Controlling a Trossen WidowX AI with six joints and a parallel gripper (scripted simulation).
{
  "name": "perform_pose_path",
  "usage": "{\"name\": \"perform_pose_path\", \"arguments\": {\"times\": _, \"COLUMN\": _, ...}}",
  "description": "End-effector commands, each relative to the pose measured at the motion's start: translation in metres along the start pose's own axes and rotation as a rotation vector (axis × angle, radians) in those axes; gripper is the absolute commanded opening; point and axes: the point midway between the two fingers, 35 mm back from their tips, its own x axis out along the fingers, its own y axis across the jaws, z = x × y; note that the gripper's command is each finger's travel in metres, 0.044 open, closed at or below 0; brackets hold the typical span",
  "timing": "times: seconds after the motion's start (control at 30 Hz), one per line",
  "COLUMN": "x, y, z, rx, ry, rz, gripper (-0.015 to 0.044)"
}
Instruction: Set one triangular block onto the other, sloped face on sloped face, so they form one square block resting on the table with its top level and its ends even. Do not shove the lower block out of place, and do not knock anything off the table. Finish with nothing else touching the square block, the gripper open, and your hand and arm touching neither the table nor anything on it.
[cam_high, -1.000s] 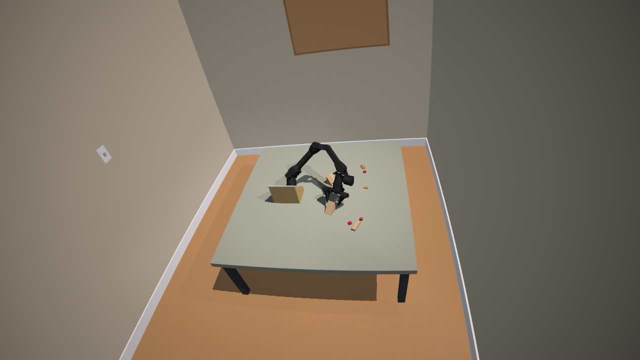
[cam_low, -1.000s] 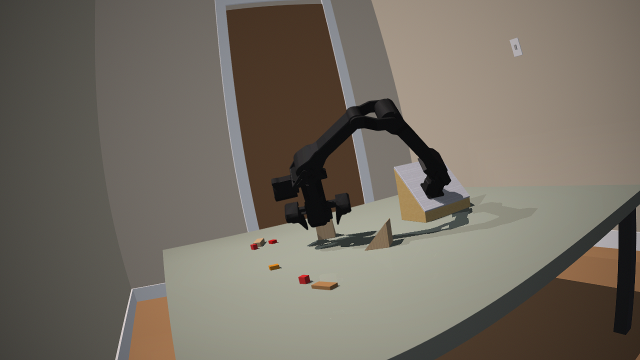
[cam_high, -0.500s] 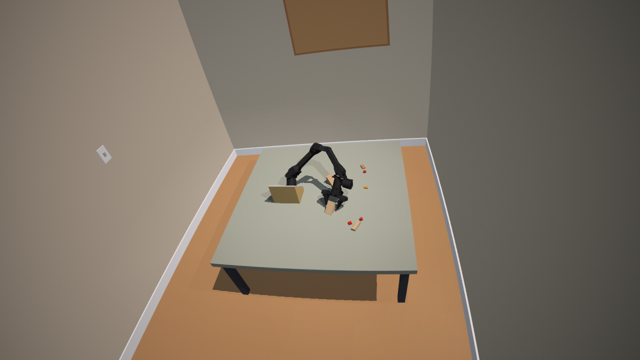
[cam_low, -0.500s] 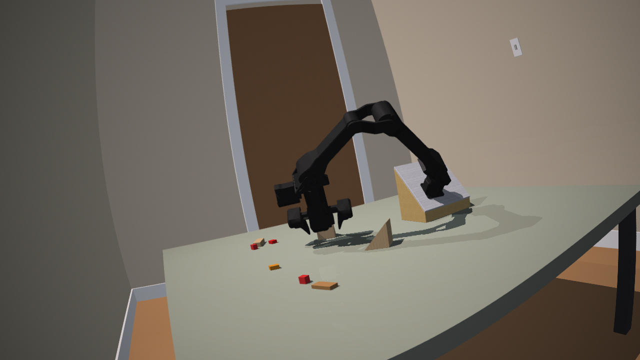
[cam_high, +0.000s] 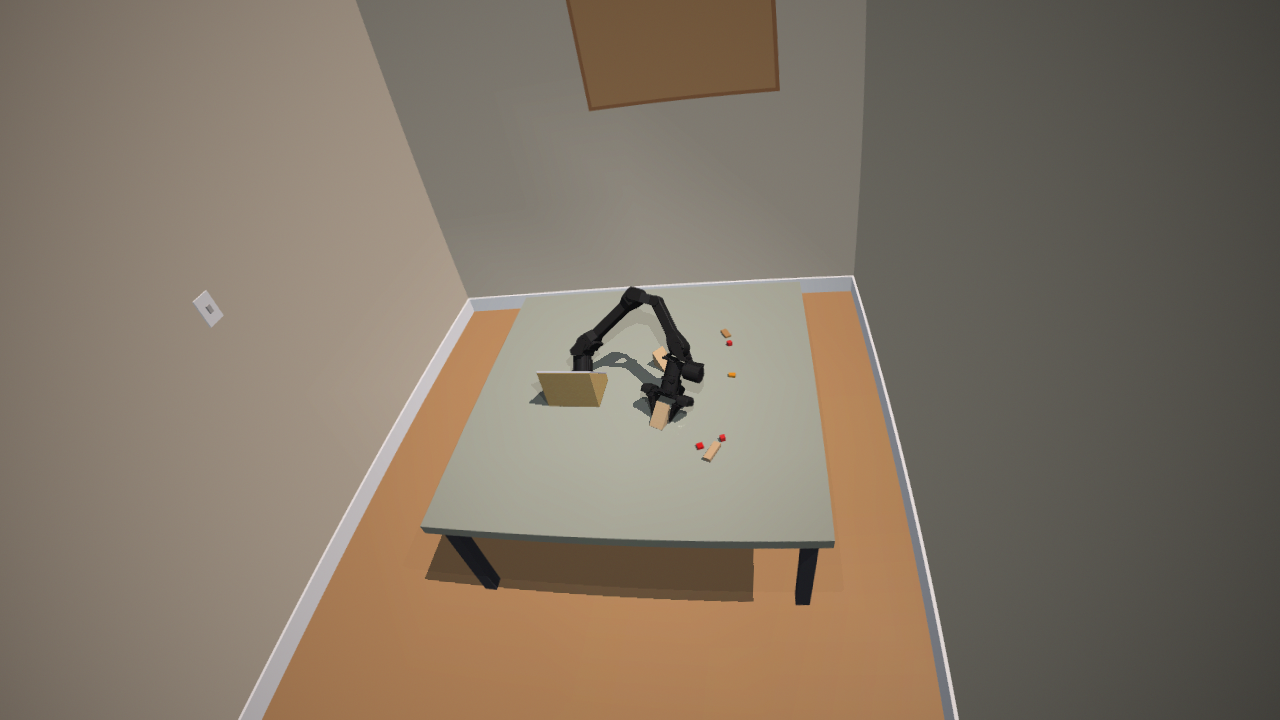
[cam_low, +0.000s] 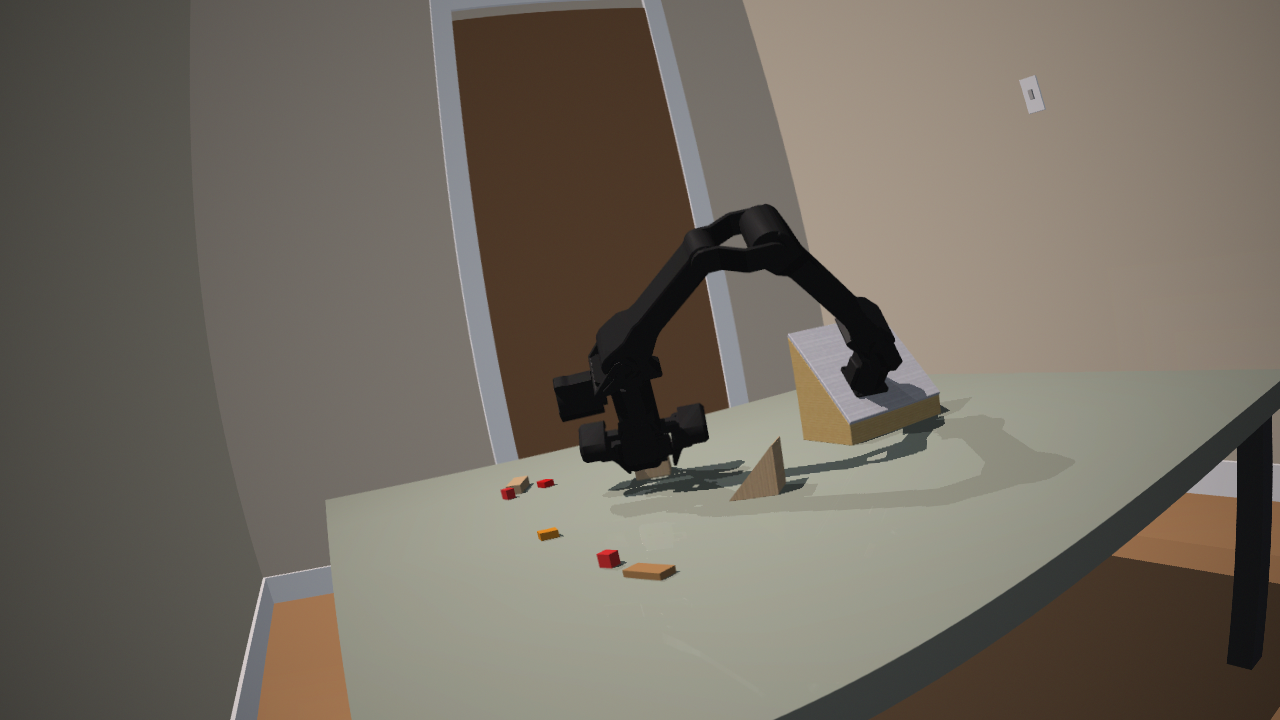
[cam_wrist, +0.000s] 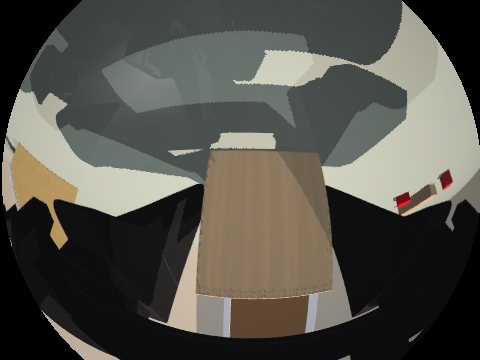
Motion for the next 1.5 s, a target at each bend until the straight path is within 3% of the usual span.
{"name": "perform_pose_path", "arguments": {"times": 0.0, "x": 0.001, "y": 0.0, "z": -0.001, "rx": 0.006, "ry": 0.005, "rz": 0.0, "gripper": 0.023}}
{"name": "perform_pose_path", "arguments": {"times": 0.23, "x": 0.001, "y": 0.0, "z": -0.001, "rx": 0.006, "ry": 0.005, "rz": 0.0, "gripper": 0.0183}}
{"name": "perform_pose_path", "arguments": {"times": 0.47, "x": -0.002, "y": 0.0, "z": -0.002, "rx": 0.0, "ry": 0.001, "rz": 0.001, "gripper": 0.0}}
{"name": "perform_pose_path", "arguments": {"times": 0.6, "x": -0.001, "y": 0.001, "z": -0.002, "rx": 0.001, "ry": -0.013, "rz": 0.001, "gripper": 0.0}}
{"name": "perform_pose_path", "arguments": {"times": 1.47, "x": 0.0, "y": 0.001, "z": -0.053, "rx": 0.005, "ry": -0.683, "rz": -0.006, "gripper": 0.0}}
